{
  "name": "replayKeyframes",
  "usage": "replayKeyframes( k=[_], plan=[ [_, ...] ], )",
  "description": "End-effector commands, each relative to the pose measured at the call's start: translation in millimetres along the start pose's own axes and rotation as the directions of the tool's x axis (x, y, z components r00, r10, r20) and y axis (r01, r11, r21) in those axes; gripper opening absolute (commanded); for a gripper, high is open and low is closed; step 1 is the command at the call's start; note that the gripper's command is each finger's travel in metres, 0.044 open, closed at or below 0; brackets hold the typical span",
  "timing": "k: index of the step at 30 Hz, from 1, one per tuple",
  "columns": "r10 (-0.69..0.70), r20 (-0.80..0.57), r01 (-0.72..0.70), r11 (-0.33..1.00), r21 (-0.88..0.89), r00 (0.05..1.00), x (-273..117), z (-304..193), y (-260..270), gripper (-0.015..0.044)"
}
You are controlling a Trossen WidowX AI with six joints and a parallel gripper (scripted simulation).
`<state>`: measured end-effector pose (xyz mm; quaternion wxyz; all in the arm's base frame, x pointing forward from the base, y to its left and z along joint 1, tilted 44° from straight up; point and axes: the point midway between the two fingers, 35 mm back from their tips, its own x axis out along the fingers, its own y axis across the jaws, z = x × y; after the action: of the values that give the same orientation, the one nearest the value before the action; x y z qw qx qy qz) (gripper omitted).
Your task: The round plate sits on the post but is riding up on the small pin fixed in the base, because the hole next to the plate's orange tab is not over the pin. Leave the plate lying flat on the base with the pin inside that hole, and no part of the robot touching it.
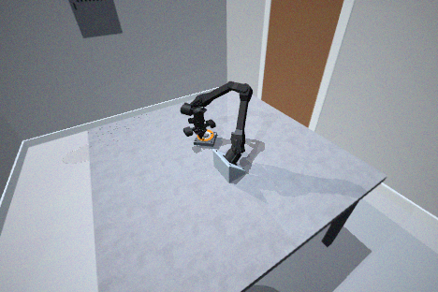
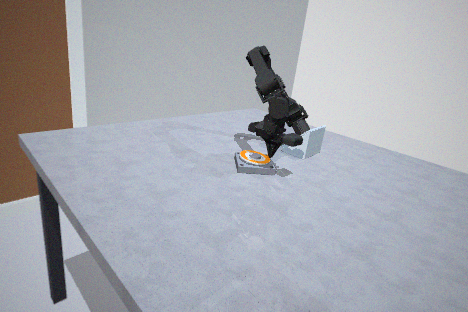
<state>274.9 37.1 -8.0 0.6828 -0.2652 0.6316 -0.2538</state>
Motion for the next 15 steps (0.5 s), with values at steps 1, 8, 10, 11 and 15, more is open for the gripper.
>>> replayKeyframes(
  k=[1, 8, 10, 11, 15],
  plan=[
    [-0.01, -0.015, 0.01, 1.0, -0.003, 1.0, 3.6, -7.3, -4.5, 0.0],
    [-0.01, -0.016, 0.01, 1.0, -0.003, 1.0, 3.4, -11.2, -8.5, 0.0],
    [-0.01, -0.016, 0.01, 1.0, -0.003, 1.0, 3.3, -12.4, -9.9, 0.0],
    [-0.01, -0.016, 0.01, 1.0, -0.003, 1.0, 3.2, -13.0, -10.5, 0.0],
    [-0.01, -0.016, 0.01, 1.0, -0.003, 1.0, 3.0, -15.0, -13.2, 0.0]
  ],
)
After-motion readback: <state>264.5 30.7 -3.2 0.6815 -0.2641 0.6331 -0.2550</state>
